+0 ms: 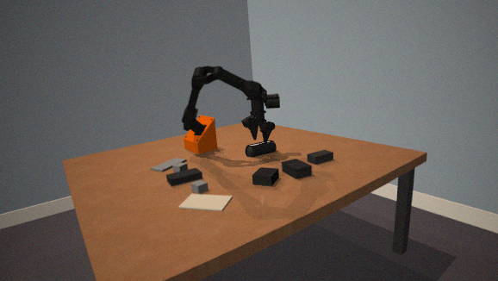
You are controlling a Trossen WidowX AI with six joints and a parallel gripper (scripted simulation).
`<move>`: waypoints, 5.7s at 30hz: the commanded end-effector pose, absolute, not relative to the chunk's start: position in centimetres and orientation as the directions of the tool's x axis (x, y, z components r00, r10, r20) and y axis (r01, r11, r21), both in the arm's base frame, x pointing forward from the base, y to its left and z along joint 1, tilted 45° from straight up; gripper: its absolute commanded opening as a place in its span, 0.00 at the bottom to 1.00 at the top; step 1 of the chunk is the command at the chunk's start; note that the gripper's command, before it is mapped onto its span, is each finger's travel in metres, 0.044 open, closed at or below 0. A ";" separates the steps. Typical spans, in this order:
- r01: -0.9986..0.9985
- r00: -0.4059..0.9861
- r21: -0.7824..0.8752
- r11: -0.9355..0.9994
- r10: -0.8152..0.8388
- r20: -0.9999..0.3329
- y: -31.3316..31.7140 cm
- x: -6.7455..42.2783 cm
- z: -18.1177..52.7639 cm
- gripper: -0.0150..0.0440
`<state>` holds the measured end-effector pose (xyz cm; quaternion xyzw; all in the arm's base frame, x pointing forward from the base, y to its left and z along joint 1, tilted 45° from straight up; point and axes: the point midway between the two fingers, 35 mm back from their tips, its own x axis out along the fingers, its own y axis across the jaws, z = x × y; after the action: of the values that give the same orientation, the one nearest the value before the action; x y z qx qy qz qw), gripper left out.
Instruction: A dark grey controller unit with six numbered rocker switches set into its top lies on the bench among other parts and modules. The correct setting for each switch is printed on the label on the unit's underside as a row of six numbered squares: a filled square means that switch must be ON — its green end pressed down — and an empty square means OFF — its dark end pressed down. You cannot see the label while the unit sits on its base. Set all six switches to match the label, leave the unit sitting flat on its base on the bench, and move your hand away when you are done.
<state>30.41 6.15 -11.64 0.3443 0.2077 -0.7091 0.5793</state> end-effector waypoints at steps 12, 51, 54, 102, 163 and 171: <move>0.902 -0.140 -0.370 0.221 -0.663 -0.736 6.7 31.1 -11.6 0.56; -0.936 -0.342 0.323 0.139 -0.569 -0.747 8.7 33.5 -11.1 0.25; -0.903 -0.356 0.430 0.000 -0.562 -0.747 8.8 33.6 -11.0 0.25; -0.144 -0.430 0.623 -0.769 -0.518 -0.739 9.4 34.1 -10.5 0.25; 0.851 -0.146 -0.432 0.299 -0.656 -0.741 11.6 32.3 -13.5 1.00; 0.991 -0.109 -0.129 -0.020 -0.672 -0.733 11.8 32.1 -13.6 1.00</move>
<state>32.70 11.30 -13.33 0.0148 0.5769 -0.5094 0.6383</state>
